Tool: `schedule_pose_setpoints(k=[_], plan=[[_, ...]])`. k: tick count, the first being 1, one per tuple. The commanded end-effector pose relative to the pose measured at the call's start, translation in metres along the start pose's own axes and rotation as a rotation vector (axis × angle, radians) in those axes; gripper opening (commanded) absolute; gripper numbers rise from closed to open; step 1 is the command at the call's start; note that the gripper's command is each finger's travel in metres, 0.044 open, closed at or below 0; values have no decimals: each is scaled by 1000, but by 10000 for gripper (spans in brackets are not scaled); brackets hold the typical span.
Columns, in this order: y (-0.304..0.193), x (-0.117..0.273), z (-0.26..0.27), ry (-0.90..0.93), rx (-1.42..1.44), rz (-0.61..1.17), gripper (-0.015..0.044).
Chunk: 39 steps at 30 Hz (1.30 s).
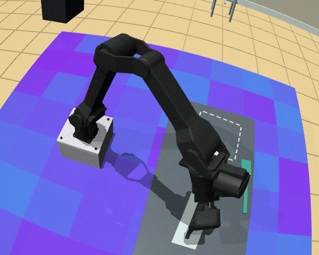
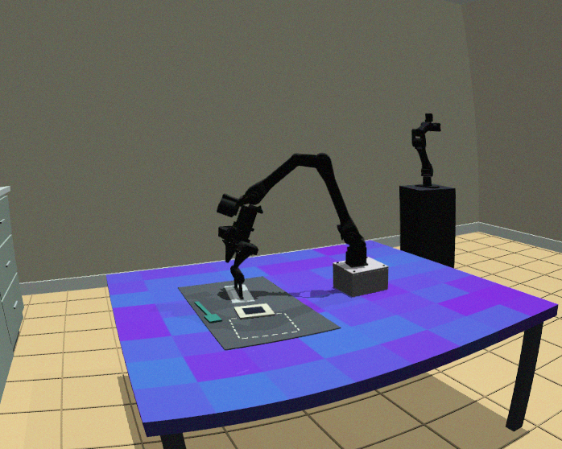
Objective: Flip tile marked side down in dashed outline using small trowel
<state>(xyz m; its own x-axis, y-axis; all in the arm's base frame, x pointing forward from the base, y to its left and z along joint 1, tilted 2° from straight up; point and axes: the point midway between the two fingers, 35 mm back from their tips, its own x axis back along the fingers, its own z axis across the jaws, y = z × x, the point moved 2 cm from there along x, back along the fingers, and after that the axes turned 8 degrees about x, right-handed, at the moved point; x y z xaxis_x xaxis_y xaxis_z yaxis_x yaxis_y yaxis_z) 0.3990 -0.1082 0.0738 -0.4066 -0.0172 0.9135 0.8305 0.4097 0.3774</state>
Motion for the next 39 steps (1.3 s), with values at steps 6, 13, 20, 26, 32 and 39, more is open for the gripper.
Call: schedule_pose_setpoints(k=[6, 13, 20, 26, 32, 39], plan=[[-6, -2, 3, -23, -269, -70, 300], [-10, -2, 6, -37, -490, -136, 300], [-15, -1, 9, -38, -712, -209, 300], [-20, 0, 14, -22, -901, -271, 300], [-28, -3, 21, 4, -1070, -308, 300], [-34, -5, 29, 60, -1294, -366, 300]])
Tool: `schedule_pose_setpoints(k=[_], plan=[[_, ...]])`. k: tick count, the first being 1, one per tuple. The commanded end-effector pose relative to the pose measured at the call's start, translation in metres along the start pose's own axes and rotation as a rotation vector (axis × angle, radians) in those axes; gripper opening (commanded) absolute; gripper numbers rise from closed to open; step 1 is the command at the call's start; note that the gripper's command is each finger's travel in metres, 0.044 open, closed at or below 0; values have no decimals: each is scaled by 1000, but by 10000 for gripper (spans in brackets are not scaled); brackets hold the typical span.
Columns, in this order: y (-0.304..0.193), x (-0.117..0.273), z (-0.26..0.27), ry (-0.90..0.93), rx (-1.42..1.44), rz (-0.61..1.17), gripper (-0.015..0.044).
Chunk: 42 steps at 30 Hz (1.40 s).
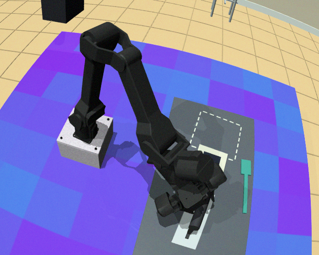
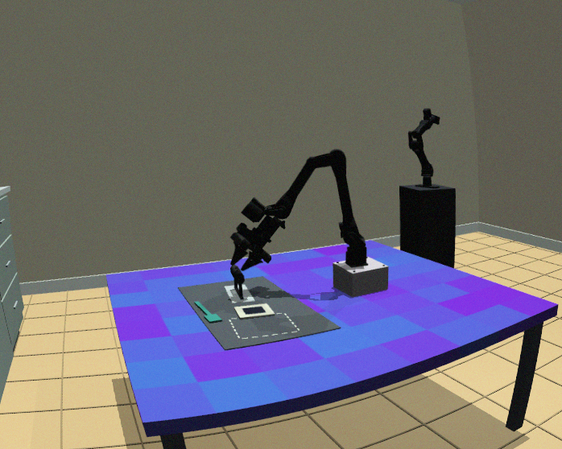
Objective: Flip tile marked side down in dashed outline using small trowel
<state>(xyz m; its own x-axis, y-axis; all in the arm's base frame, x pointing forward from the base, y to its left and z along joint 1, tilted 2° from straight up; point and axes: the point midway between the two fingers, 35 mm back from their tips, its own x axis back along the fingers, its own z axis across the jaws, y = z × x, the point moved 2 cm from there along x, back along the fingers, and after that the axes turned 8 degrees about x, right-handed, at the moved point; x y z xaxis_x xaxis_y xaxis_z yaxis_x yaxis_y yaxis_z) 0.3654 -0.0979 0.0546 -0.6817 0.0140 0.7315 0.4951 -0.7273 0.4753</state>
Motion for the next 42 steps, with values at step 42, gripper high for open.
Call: schedule_pose_setpoints(k=[42], plan=[[-28, -20, -4, 141, -655, -38, 300]])
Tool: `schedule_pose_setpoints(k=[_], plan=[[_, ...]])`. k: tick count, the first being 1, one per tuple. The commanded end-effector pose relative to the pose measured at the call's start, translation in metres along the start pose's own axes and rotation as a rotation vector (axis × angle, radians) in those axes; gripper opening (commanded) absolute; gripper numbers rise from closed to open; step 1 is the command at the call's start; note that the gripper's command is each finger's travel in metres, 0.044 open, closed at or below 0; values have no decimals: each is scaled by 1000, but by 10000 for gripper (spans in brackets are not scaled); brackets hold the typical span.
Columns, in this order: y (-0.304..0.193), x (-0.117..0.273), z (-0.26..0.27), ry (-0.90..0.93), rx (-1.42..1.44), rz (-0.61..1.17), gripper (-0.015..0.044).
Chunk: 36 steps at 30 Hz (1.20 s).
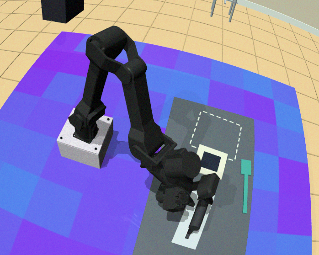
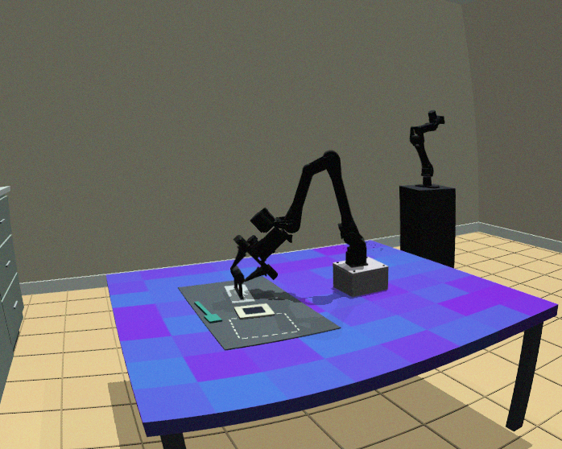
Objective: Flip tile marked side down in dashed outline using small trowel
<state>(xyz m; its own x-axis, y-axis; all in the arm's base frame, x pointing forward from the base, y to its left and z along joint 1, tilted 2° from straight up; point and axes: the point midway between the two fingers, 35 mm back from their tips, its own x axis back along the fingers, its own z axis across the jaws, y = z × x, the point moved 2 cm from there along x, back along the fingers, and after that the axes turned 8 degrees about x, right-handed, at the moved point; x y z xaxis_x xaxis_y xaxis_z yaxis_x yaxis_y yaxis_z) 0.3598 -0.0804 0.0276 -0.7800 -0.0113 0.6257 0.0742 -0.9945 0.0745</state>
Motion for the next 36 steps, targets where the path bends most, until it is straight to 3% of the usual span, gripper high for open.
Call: schedule_pose_setpoints(k=[1, 21, 26, 36], plan=[[0, -6, 0, -3, -5, -1, 300], [-1, -35, -2, 1, -3, 0, 300], [-1, -35, -2, 1, -3, 0, 169], [-1, -35, -2, 1, -3, 0, 102]])
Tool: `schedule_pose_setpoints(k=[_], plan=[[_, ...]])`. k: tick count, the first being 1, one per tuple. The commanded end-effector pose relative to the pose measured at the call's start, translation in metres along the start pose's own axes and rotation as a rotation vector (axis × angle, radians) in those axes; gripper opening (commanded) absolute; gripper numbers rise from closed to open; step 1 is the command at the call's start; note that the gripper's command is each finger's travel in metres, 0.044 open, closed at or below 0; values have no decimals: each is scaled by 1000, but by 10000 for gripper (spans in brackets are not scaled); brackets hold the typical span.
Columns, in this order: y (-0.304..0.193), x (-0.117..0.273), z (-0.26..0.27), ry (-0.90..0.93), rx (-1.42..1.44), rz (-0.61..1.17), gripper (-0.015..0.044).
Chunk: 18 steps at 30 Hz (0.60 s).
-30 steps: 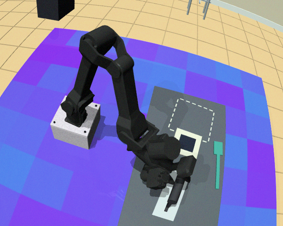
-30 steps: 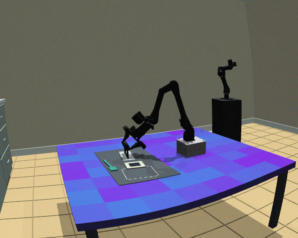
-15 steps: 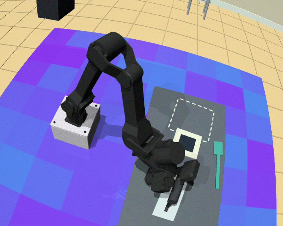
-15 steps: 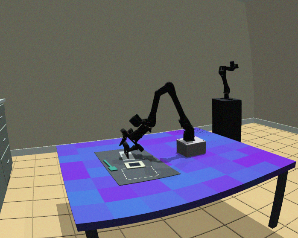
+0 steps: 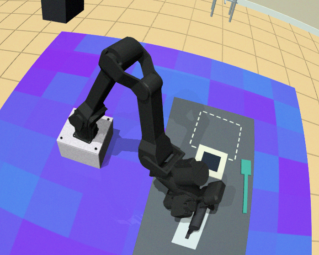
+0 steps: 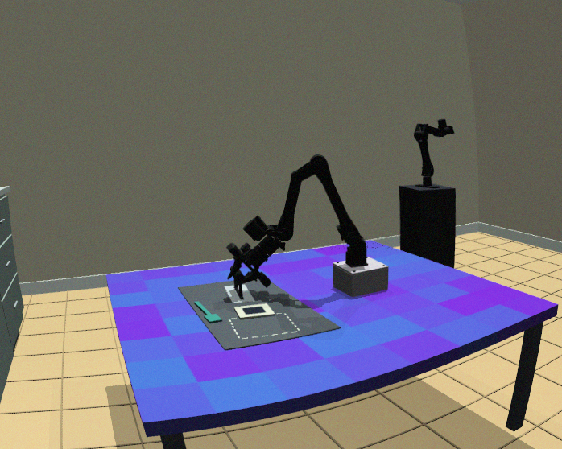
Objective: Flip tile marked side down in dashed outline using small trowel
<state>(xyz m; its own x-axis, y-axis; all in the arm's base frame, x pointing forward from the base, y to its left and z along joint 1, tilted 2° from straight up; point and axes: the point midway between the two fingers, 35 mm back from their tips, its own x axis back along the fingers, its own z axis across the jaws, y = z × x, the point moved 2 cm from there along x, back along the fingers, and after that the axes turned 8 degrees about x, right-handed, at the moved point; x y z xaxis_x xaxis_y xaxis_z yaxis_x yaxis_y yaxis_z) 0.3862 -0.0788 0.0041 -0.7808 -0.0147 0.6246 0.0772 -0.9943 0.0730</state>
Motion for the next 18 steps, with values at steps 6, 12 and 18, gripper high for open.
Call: schedule_pose_setpoints(k=[6, 12, 18], plan=[[0, 0, 0, -1, -3, -3, 62], [0, 0, 0, -1, -3, -3, 22], [3, 10, 15, 0, -3, -2, 0]])
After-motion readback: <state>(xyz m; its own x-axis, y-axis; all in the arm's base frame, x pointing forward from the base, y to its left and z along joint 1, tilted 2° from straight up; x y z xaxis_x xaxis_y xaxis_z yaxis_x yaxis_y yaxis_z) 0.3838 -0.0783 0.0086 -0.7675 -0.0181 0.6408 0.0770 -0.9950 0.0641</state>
